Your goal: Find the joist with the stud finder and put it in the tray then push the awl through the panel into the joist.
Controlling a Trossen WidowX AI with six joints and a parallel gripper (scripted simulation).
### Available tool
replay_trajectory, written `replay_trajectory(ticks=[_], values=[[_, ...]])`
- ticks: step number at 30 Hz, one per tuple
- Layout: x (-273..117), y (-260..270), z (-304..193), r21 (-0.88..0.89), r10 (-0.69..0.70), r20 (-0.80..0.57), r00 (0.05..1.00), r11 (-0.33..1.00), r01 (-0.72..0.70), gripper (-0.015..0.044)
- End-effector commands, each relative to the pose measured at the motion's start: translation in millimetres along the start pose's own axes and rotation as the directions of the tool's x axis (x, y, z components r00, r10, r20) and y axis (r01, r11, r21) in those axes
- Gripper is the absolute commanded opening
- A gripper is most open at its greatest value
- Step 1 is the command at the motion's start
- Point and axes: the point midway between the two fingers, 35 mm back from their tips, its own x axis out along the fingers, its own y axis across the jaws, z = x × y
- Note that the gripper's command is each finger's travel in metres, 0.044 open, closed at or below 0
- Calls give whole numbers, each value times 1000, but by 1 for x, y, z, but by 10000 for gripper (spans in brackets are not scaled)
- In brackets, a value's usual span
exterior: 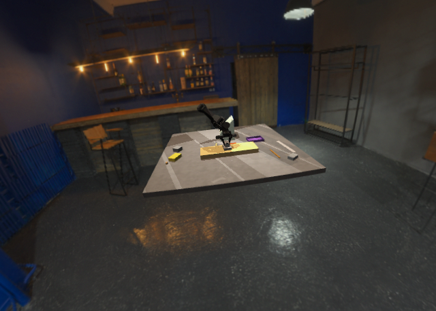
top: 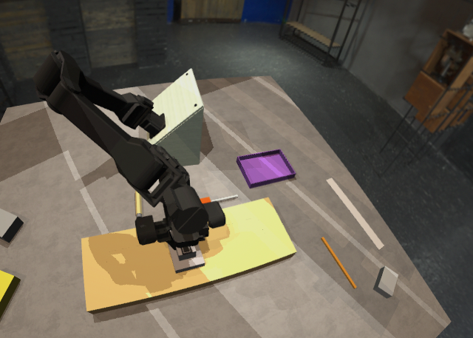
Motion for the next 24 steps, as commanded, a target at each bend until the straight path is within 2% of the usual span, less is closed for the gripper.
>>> replay_trajectory(ticks=[1,24], values=[[1,-9,0,4,-7,-1,1000,1000,7,0],[1,-40,0,4,-9,-1,1000,1000,9,0]])
